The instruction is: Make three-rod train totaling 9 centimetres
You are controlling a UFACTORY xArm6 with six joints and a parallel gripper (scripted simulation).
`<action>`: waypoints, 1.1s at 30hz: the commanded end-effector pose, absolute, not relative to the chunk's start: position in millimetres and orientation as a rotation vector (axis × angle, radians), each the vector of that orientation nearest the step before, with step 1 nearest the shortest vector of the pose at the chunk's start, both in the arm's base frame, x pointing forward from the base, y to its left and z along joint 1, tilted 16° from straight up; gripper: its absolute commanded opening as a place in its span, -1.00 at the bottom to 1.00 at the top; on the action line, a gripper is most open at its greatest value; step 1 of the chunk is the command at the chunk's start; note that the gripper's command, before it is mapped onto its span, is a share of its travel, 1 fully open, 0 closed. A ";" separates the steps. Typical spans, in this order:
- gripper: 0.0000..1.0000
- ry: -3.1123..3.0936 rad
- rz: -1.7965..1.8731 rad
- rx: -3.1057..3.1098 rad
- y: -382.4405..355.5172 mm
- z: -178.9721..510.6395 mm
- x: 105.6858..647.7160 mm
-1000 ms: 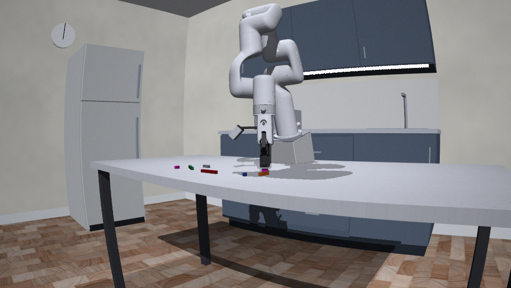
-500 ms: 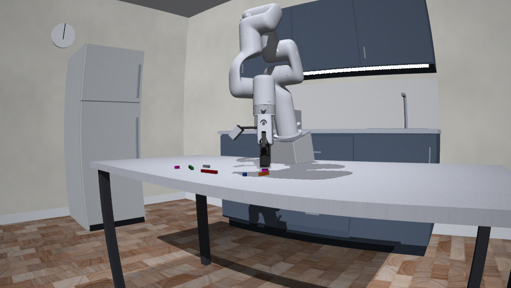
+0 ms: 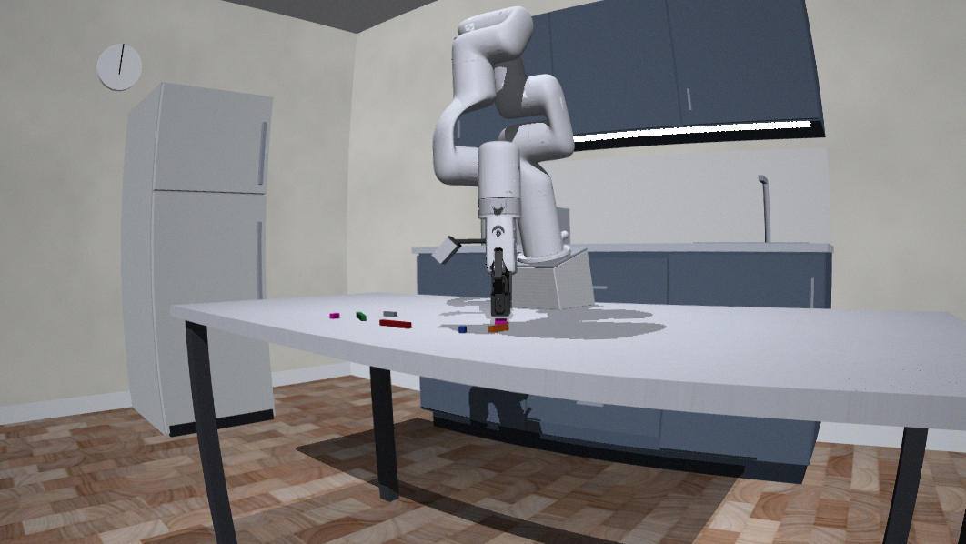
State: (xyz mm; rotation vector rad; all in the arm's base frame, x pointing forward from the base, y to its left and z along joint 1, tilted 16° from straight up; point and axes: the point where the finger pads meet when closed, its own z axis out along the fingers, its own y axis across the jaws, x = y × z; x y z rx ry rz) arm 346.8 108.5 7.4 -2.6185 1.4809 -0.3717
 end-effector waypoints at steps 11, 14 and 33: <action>-0.51 1.480 -0.374 -2.617 108.9 8.1 347.7; -0.51 1.480 -0.374 -2.617 108.9 7.7 347.8; -0.51 1.480 -0.374 -2.617 108.6 -3.7 351.0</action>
